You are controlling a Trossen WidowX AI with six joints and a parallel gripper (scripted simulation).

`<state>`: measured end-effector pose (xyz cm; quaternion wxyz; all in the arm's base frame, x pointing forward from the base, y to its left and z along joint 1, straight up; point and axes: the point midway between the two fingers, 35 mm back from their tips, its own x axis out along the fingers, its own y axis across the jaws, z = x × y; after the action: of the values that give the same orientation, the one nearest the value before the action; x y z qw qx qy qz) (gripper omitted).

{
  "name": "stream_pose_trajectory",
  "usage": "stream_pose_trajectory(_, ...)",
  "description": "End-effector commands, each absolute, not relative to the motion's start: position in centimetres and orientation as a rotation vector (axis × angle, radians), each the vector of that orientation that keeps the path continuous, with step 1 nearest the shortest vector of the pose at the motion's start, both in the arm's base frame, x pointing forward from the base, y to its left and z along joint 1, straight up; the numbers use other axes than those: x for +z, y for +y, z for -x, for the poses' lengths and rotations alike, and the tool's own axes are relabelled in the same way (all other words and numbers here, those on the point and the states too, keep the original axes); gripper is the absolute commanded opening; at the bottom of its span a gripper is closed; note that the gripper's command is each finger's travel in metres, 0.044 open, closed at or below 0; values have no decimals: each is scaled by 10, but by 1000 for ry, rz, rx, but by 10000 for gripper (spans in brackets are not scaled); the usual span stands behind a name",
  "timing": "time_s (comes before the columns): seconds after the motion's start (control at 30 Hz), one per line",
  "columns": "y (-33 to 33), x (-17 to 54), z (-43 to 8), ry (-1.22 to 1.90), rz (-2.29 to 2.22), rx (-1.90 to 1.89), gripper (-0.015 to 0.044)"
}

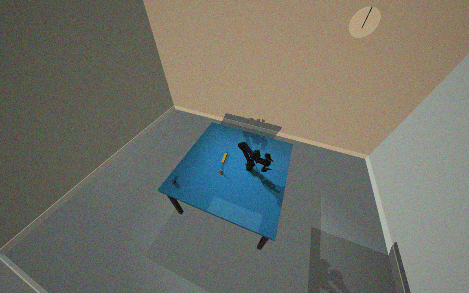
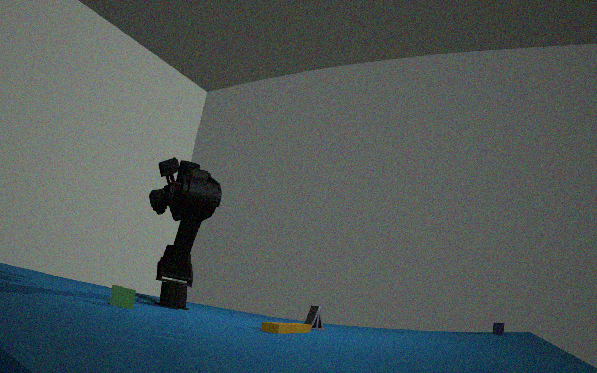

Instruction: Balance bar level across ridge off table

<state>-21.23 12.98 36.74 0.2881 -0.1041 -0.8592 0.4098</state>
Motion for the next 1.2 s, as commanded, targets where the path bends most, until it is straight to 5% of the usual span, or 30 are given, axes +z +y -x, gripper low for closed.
stream_pose_trajectory(0.0, 131, 367, 212, -2292, 281, 1098, 374)
stream_pose_trajectory(0.1, 141, 365, 211, -2259, 323, 1149, 315)
stream_pose_trajectory(1.17, 275, 333, 143, -1513, 782, 1626, 315)
